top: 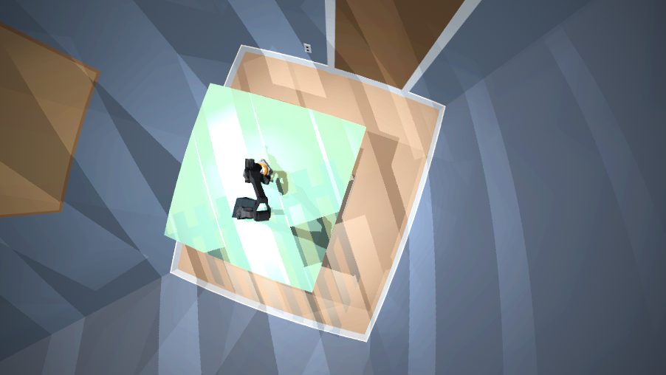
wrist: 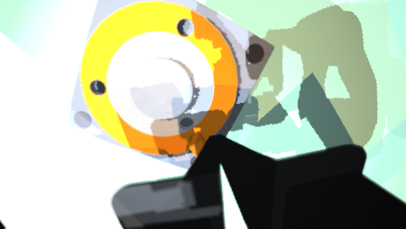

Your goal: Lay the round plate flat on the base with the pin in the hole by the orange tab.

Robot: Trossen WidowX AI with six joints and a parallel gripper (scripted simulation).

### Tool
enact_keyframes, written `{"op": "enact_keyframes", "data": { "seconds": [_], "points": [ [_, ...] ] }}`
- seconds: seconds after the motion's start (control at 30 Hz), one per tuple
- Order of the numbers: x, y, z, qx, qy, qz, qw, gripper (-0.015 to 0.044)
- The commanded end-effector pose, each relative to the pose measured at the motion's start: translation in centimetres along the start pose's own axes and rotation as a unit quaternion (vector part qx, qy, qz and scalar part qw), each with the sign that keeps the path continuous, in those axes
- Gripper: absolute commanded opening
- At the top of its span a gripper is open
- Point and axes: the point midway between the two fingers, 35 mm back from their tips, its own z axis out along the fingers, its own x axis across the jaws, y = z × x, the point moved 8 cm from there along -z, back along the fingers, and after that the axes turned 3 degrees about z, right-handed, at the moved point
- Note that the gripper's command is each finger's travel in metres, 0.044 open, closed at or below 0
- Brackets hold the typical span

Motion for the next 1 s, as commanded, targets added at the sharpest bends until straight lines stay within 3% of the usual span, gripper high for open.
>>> {"op": "enact_keyframes", "data": {
  "seconds": [0.0,0.97],
  "points": [
    [0.5,-0.4,0.1,0.003,0.002,-0.001,1.0,0.0],
    [3.7,-1.1,0.1,0.003,0.003,-0.001,1.0,0.0]
  ]
}}
